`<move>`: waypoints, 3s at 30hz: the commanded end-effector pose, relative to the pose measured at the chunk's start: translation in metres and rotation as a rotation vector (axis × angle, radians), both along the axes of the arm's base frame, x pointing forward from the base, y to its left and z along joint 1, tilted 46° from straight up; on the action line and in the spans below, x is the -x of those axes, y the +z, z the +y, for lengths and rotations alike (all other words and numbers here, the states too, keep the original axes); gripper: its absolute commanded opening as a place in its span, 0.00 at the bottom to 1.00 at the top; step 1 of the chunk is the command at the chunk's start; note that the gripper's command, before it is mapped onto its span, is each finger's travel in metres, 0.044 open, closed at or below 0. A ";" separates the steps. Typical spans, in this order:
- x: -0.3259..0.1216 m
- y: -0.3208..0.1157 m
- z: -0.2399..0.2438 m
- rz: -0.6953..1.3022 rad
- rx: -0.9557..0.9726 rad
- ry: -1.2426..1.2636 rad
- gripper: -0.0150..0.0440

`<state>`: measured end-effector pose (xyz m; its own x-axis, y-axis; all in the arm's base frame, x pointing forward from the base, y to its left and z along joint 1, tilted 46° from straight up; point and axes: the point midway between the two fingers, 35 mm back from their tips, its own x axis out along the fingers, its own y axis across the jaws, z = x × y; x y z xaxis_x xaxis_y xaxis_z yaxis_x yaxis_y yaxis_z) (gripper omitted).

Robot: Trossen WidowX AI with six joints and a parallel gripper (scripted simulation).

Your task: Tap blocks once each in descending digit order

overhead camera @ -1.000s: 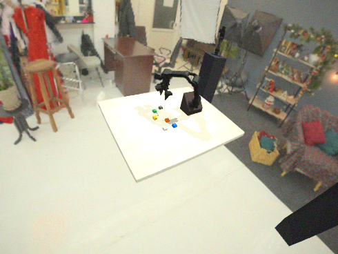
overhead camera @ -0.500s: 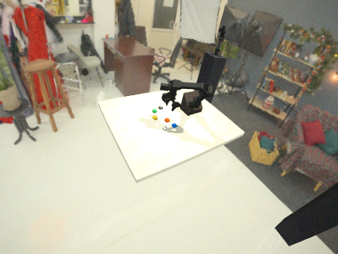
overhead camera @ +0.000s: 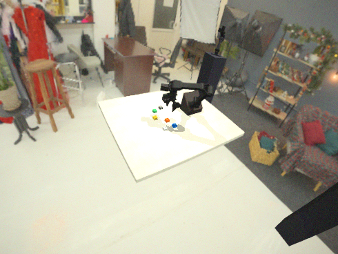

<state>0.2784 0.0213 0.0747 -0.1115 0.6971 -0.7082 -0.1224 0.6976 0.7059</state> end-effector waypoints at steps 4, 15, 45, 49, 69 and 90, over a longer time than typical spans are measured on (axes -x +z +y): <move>0.003 0.007 0.007 0.007 -0.003 -0.002 0.93; 0.026 0.051 0.048 0.010 -0.007 -0.003 0.93; -0.072 0.065 0.077 0.003 -0.009 -0.003 0.93; -0.072 0.065 0.077 0.003 -0.009 -0.003 0.93; -0.081 0.044 0.056 0.002 -0.003 -0.005 0.93; -0.093 -0.040 -0.026 0.001 -0.002 -0.003 0.93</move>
<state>0.3710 -0.0035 0.0354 -0.1113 0.7015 -0.7039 -0.1133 0.6947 0.7103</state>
